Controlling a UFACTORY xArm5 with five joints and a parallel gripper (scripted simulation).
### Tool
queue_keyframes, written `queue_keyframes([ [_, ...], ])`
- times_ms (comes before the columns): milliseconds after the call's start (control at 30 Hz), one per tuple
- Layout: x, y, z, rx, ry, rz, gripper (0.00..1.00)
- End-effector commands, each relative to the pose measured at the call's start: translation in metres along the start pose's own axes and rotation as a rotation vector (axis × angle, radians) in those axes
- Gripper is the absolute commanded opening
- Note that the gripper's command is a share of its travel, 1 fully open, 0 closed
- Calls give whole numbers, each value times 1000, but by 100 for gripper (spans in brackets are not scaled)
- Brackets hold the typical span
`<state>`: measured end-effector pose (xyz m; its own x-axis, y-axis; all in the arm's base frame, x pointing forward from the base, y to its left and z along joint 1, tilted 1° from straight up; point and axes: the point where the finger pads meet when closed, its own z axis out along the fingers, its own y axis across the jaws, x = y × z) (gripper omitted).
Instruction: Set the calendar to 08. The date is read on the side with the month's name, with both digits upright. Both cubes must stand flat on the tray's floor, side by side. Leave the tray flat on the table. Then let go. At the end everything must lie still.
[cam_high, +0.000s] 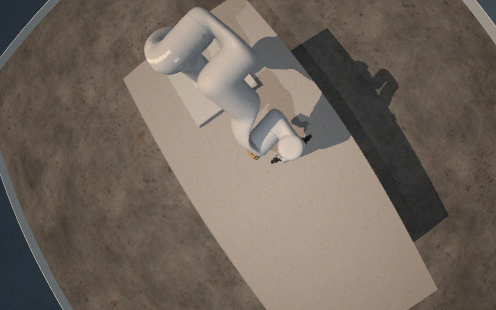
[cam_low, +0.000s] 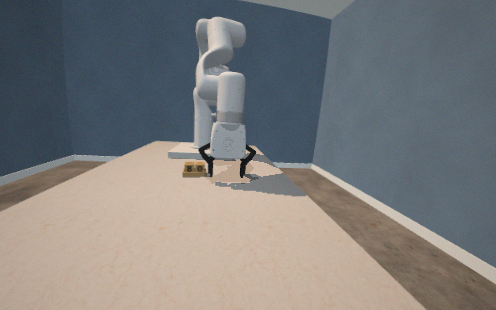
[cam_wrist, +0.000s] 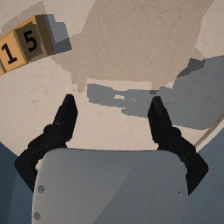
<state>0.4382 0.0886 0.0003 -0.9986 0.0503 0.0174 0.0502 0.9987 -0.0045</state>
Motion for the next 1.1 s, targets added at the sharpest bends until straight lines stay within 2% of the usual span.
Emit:
queue_keyframes([
  [0,-2,0,-7,-1,-5,0,100],
  [300,-2,0,-34,-1,-5,0,100],
  [567,-2,-1,-35,-1,-5,26,100],
  [767,-3,-9,-35,-2,-4,251,100],
  [900,-5,-26,-35,-3,-4,262,100],
  [1067,-6,-29,-35,-3,-4,315,100],
])
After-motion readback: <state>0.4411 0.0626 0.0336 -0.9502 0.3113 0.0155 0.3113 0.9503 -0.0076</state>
